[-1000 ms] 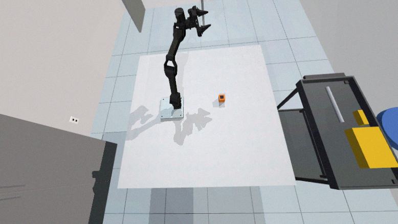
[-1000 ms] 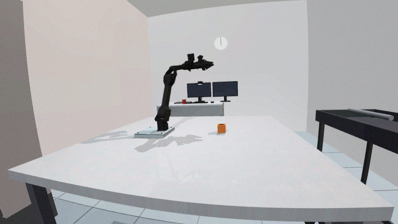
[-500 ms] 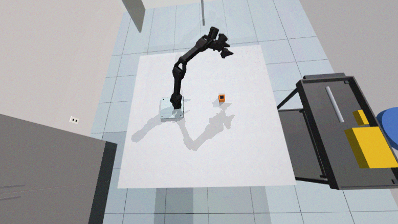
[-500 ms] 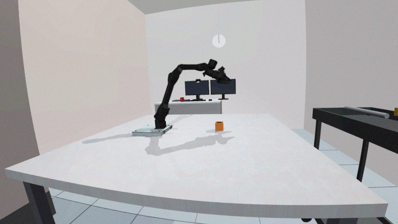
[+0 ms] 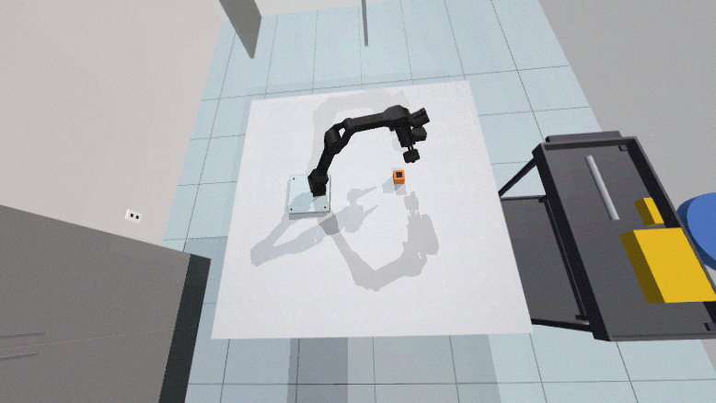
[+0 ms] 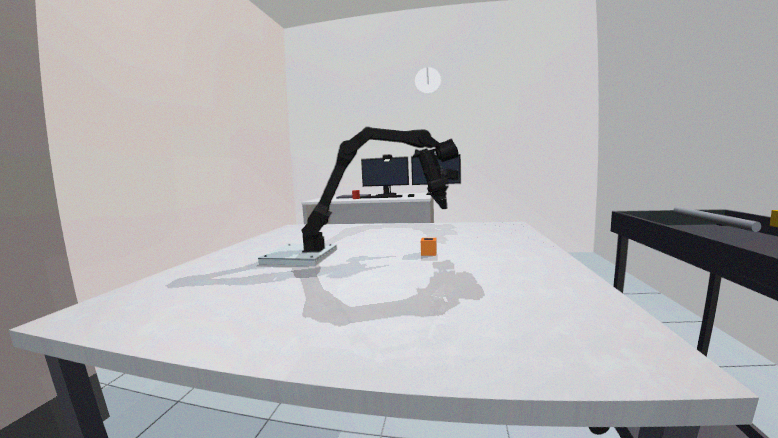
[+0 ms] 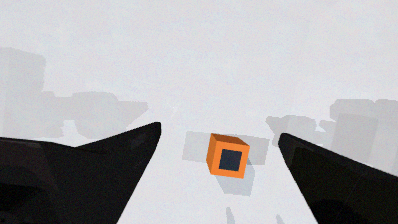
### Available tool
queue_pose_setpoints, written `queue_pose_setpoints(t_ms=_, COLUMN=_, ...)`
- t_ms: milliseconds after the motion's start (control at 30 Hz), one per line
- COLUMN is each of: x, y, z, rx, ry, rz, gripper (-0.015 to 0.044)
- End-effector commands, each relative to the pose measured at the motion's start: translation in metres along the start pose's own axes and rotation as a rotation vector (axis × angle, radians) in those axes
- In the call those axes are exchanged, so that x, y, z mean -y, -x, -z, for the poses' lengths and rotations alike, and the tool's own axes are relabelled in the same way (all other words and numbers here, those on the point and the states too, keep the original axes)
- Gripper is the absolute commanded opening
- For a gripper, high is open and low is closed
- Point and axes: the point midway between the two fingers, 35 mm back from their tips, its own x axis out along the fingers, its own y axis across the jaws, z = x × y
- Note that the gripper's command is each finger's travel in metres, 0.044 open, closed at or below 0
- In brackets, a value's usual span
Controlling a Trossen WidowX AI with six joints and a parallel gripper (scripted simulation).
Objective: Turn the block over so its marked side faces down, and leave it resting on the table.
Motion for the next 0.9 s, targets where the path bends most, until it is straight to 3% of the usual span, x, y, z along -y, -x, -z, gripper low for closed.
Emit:
queue_pose_setpoints(t_ms=0, x=0.035, y=-0.015, z=0.04, rx=-0.199, ry=-0.073, rz=-0.065, gripper=0.044)
queue_pose_setpoints(t_ms=133, x=0.05, y=-0.019, z=0.059, rx=-0.292, ry=-0.113, rz=-0.106, gripper=0.044)
queue_pose_setpoints(t_ms=333, x=0.046, y=-0.021, z=0.059, rx=-0.295, ry=-0.115, rz=-0.108, gripper=0.044)
queue_pose_setpoints(t_ms=467, x=0.042, y=-0.05, z=0.068, rx=-0.295, ry=-0.115, rz=-0.108, gripper=0.044)
queue_pose_setpoints(t_ms=867, x=0.038, y=-0.069, z=0.073, rx=-0.295, ry=-0.115, rz=-0.108, gripper=0.044)
